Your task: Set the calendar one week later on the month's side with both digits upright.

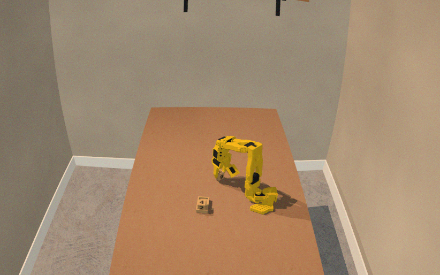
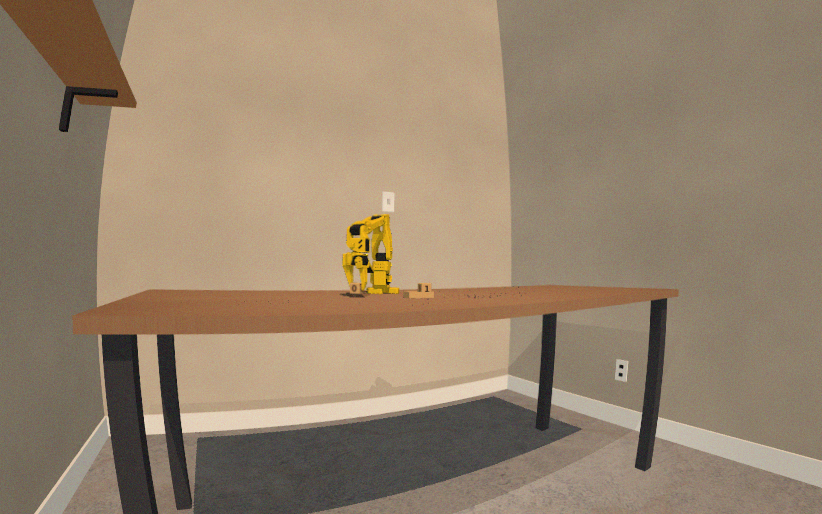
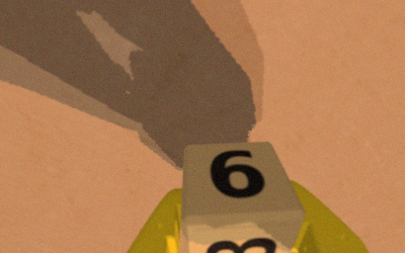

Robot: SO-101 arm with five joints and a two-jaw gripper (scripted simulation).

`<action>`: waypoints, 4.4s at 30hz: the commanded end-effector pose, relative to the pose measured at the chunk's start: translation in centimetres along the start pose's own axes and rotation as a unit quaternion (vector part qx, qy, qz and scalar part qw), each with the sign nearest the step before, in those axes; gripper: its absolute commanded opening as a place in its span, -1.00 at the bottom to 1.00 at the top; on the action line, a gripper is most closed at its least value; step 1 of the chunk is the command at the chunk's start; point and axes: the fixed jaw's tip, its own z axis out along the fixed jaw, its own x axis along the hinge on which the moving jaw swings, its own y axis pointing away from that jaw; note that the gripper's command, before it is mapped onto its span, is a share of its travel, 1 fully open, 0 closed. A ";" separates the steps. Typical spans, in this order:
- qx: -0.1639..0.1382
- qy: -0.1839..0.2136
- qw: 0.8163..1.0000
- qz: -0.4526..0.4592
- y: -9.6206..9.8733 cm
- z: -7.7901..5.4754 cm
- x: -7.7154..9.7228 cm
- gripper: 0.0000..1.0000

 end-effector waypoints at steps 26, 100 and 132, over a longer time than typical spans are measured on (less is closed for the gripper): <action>0.001 0.012 1.000 0.000 0.2 0.5 0.3 -1.00; 0.001 0.012 1.000 0.000 0.2 -2.0 0.6 -0.29; 0.001 0.012 1.000 0.000 0.2 -5.4 0.2 -0.29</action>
